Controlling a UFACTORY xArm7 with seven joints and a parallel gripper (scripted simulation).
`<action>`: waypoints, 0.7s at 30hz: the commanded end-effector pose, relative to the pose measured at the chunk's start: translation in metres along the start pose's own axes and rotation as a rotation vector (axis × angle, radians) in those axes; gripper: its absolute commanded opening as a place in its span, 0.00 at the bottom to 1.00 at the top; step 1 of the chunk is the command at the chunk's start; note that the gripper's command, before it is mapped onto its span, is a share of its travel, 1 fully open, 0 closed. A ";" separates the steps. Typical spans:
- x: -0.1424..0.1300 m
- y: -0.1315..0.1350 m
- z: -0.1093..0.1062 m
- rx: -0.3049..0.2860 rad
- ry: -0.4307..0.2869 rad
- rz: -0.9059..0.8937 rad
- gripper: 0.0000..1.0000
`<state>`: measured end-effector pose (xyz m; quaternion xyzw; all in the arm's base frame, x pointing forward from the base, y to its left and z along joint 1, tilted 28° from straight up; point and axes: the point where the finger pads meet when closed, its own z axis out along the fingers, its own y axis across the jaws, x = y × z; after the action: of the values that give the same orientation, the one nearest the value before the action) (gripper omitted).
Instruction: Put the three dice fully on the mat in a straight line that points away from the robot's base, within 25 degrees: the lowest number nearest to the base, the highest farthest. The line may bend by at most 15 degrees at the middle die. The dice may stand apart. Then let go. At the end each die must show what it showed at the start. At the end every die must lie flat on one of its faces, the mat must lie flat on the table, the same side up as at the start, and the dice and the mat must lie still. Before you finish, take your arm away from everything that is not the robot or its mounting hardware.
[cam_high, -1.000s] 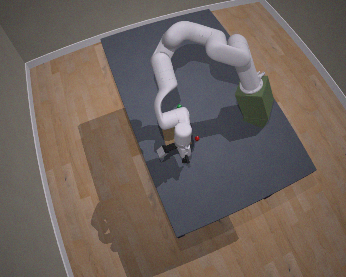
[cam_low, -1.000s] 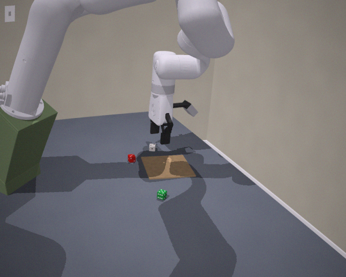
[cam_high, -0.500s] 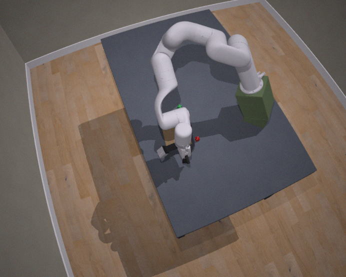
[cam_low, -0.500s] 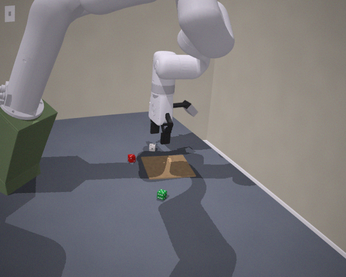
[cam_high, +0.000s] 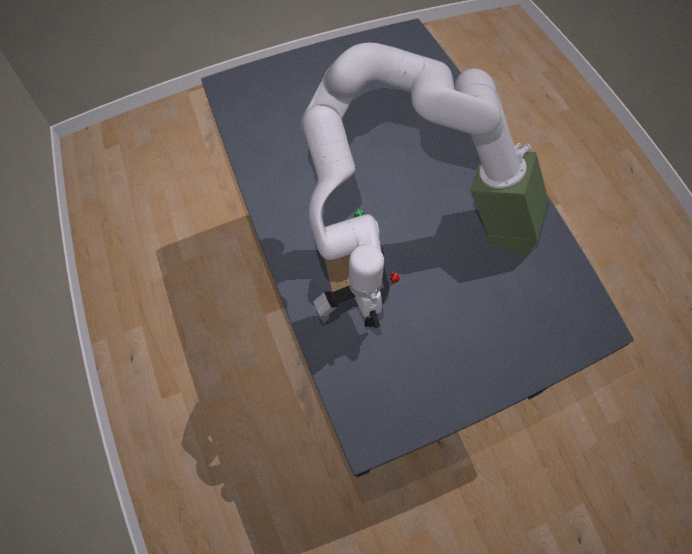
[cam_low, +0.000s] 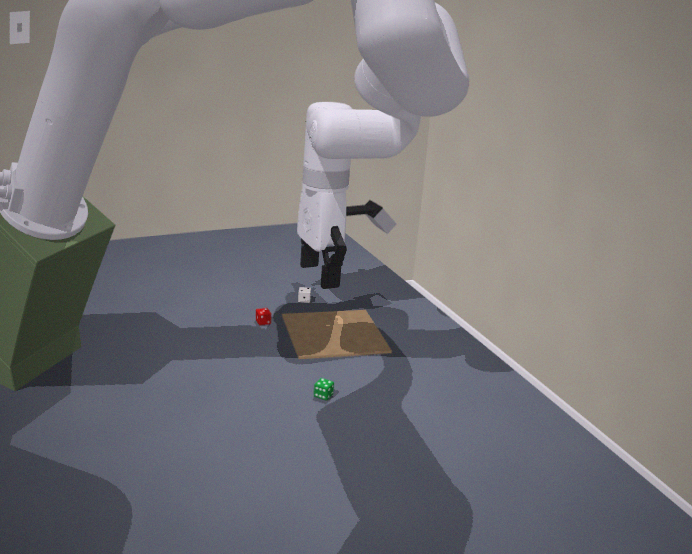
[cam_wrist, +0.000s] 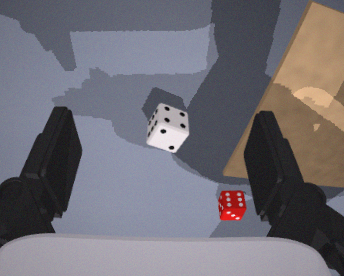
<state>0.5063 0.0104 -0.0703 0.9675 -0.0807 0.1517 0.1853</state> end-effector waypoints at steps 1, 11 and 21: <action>0.001 -0.001 -0.002 0.002 0.003 -0.001 1.00; 0.001 -0.001 -0.061 0.002 0.003 -0.001 1.00; 0.001 -0.001 -0.110 0.002 0.003 -0.001 1.00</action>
<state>0.4844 0.0450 0.0052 0.9671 -0.0800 0.1535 0.1866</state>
